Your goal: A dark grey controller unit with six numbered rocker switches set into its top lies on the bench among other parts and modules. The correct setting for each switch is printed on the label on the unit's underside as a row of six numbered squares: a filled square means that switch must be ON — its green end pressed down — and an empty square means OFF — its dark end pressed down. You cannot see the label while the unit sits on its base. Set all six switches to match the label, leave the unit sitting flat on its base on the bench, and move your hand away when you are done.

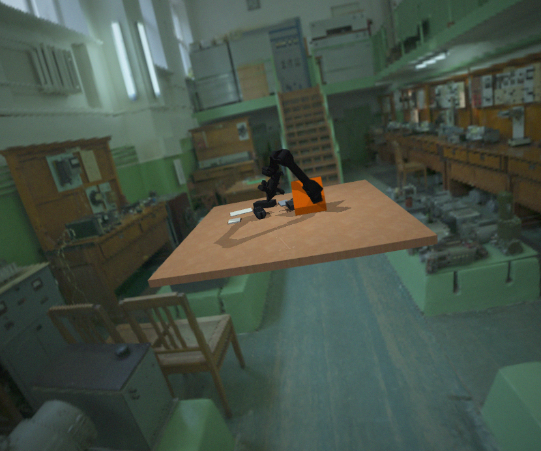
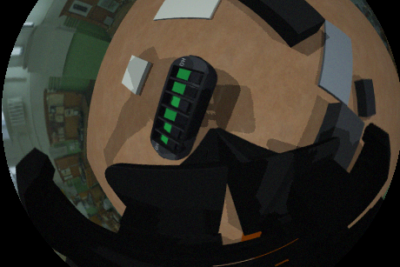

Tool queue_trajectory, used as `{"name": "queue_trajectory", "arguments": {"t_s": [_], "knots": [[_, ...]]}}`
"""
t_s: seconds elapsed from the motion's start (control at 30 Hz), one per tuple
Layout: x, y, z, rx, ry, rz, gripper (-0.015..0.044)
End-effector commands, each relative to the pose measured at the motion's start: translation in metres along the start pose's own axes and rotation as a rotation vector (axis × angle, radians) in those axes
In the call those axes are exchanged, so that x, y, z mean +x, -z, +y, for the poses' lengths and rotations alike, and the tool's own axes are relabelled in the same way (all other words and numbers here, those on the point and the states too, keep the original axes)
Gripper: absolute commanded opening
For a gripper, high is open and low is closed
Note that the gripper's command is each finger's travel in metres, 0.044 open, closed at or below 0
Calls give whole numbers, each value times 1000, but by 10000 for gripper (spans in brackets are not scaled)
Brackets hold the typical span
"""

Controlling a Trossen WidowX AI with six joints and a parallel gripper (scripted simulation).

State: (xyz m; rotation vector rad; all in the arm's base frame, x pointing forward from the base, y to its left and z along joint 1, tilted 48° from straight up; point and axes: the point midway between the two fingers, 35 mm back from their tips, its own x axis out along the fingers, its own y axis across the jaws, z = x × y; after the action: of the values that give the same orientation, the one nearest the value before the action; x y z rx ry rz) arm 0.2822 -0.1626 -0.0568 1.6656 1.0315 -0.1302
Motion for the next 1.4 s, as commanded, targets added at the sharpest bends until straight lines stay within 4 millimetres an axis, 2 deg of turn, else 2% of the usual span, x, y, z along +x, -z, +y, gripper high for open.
{"name": "queue_trajectory", "arguments": {"t_s": [0.0, 0.47, 1.37], "knots": [[26, 49, 32, 390, 166, 150, 0], [27, 50, 32, 391, 167, 150, 0], [66, 60, 15, 391, 171, 149, 0]]}}
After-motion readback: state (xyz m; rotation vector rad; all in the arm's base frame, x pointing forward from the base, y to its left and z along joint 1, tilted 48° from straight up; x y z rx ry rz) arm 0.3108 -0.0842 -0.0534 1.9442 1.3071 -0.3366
